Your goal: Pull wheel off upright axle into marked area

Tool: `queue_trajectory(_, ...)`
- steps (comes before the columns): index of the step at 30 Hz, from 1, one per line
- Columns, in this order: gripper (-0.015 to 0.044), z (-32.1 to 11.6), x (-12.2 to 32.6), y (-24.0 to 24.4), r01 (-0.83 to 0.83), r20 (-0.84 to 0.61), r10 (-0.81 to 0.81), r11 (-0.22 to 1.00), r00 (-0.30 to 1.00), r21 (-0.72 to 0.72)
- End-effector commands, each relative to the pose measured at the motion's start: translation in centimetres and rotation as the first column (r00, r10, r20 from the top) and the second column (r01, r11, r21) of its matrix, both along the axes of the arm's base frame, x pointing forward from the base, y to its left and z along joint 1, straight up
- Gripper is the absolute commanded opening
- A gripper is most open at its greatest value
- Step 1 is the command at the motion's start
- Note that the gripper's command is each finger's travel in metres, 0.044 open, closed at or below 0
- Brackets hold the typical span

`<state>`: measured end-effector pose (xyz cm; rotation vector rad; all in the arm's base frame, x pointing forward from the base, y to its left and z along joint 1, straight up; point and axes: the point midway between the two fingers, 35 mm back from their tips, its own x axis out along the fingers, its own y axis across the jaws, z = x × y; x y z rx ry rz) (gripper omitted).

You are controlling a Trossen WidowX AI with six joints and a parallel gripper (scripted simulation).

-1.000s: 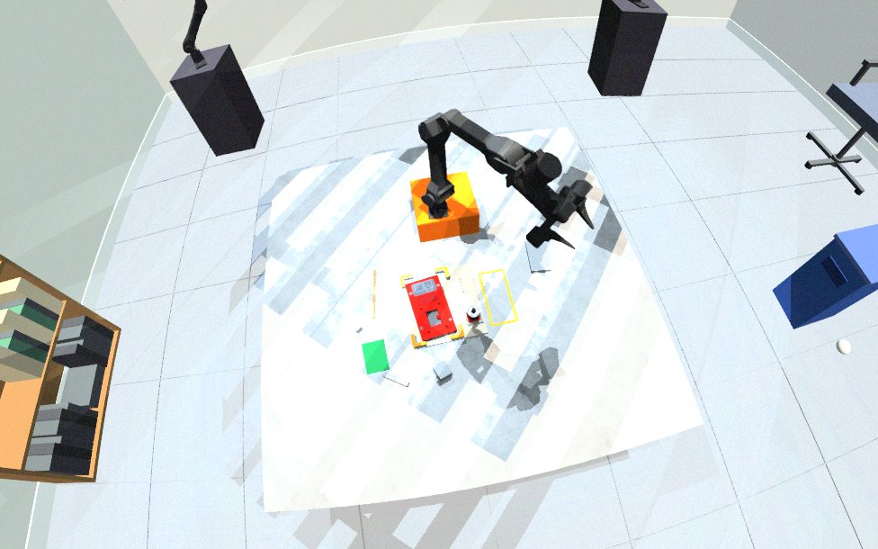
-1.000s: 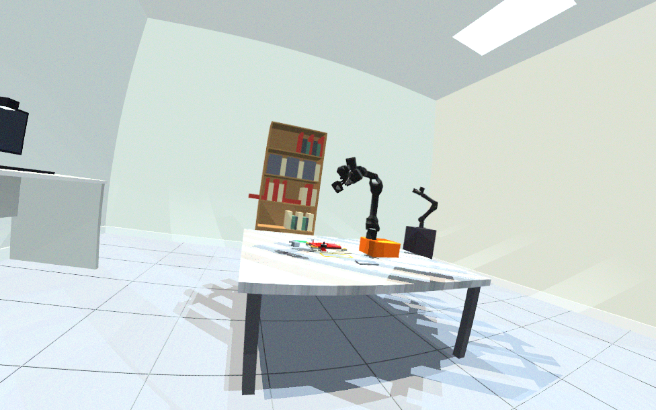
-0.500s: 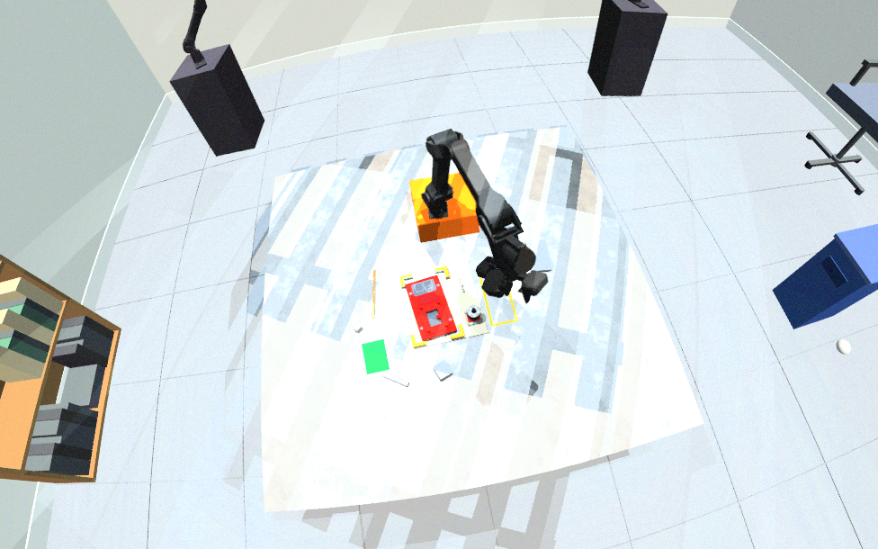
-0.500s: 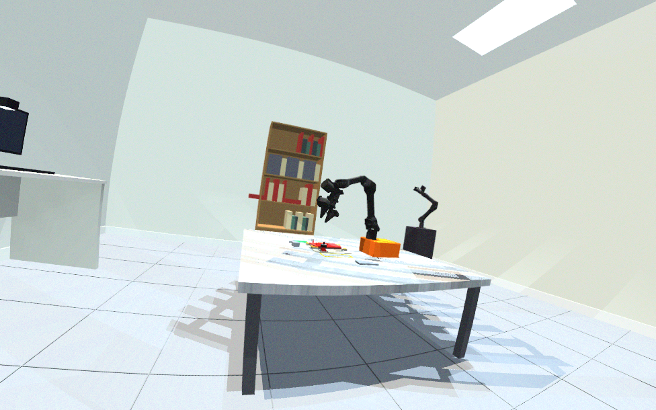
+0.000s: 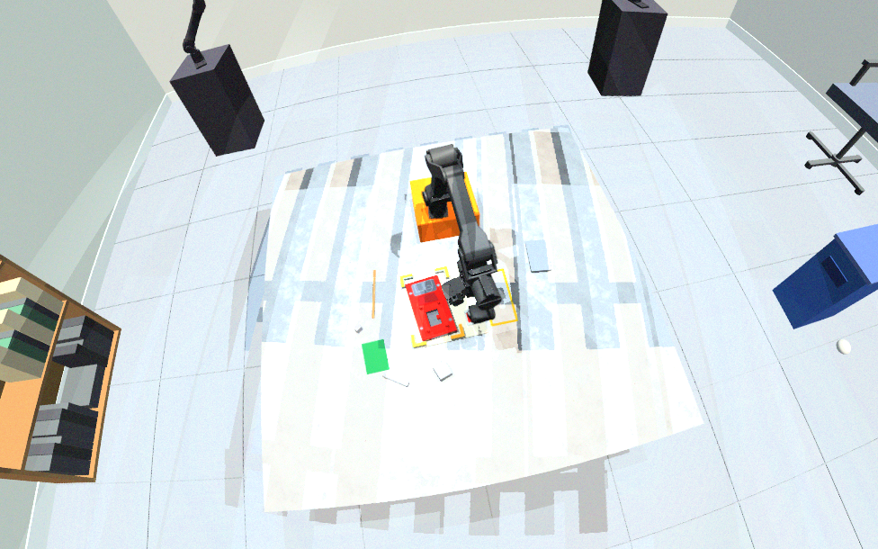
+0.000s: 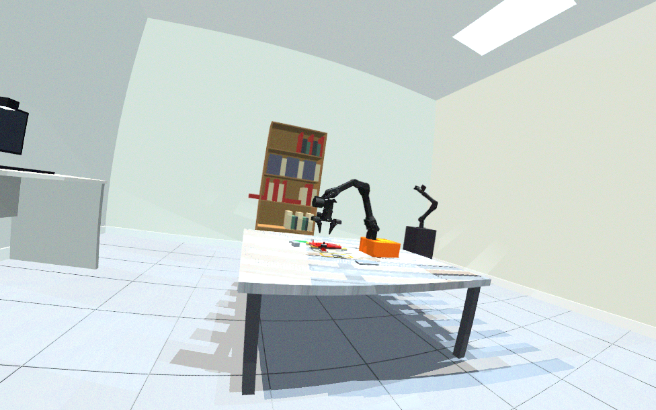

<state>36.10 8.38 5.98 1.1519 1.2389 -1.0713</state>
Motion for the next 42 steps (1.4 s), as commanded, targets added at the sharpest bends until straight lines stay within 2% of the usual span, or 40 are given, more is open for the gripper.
queue_trajectory(1, 0.0300, -0.4, -0.3, -0.3, 0.026, -0.019, -0.026, 1.000, 0.999, -0.010)
queue_trajectory(9, 0.0300, -0.6, -0.6, -0.7, 0.025, -0.020, -0.026, 1.000, 0.999, -0.010)
queue_trajectory(18, 0.0300, -7.3, -0.4, -0.5, 0.025, -0.020, -0.026, 1.000, 0.999, -0.010)
queue_trajectory(25, 0.0300, -7.8, -0.4, -0.4, 0.025, -0.020, -0.026, 1.000, 0.999, -0.010)
queue_trajectory(29, 0.0195, -7.5, -0.5, -0.4, 0.022, -0.028, -0.023, 1.000, 0.999, -0.009)
queue_trajectory(37, 0.0142, -7.5, -0.5, -0.4, 0.022, -0.028, -0.023, 1.000, 0.999, -0.009)
queue_trajectory(42, 0.0010, -7.4, -0.5, -0.4, 0.022, -0.028, -0.023, 1.000, 0.999, -0.009)
